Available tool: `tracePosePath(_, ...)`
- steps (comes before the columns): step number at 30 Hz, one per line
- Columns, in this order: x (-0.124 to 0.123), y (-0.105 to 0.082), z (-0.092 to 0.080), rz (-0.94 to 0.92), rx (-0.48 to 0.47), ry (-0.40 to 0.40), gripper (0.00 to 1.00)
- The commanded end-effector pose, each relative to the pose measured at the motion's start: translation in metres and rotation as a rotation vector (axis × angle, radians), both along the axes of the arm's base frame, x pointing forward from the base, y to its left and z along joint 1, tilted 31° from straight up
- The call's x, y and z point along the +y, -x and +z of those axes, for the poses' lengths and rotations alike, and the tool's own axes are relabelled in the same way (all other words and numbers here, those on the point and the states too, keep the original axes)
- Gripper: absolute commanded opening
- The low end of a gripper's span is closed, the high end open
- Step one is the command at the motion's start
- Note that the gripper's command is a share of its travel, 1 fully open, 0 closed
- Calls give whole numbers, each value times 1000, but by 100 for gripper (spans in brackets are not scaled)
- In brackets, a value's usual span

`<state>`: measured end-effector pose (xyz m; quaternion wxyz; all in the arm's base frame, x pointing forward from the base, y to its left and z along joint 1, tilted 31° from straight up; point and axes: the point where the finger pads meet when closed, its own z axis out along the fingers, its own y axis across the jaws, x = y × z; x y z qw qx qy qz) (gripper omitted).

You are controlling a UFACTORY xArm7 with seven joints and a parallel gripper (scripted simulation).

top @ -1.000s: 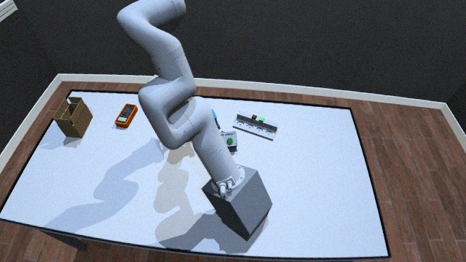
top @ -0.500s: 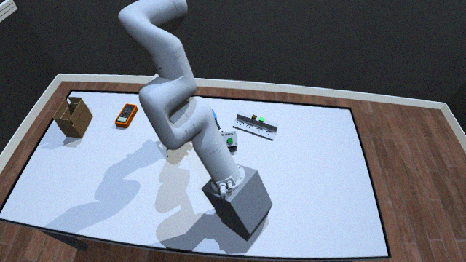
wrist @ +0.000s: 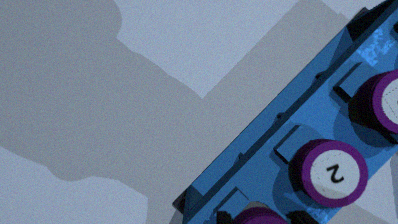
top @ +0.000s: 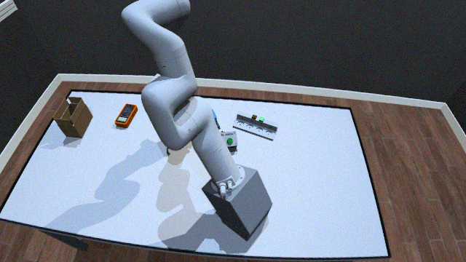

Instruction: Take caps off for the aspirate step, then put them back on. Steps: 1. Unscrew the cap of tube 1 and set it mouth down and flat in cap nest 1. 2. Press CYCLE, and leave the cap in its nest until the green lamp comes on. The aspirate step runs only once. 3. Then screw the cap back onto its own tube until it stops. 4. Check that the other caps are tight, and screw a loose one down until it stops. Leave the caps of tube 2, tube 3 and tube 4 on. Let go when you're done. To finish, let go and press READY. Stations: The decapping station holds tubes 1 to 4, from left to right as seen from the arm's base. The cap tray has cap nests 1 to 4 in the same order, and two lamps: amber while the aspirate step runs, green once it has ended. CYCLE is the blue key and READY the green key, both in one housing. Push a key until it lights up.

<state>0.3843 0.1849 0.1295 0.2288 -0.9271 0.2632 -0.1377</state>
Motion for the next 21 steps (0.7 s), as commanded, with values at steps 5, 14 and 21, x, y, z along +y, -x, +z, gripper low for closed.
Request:
tracePosePath(5,0,-1,1,3,-6,-9,0)
tracePosePath(14,0,-1,1,-296,118,-141,0)
tracePosePath(21,0,-1,1,-595,243,-273,0)
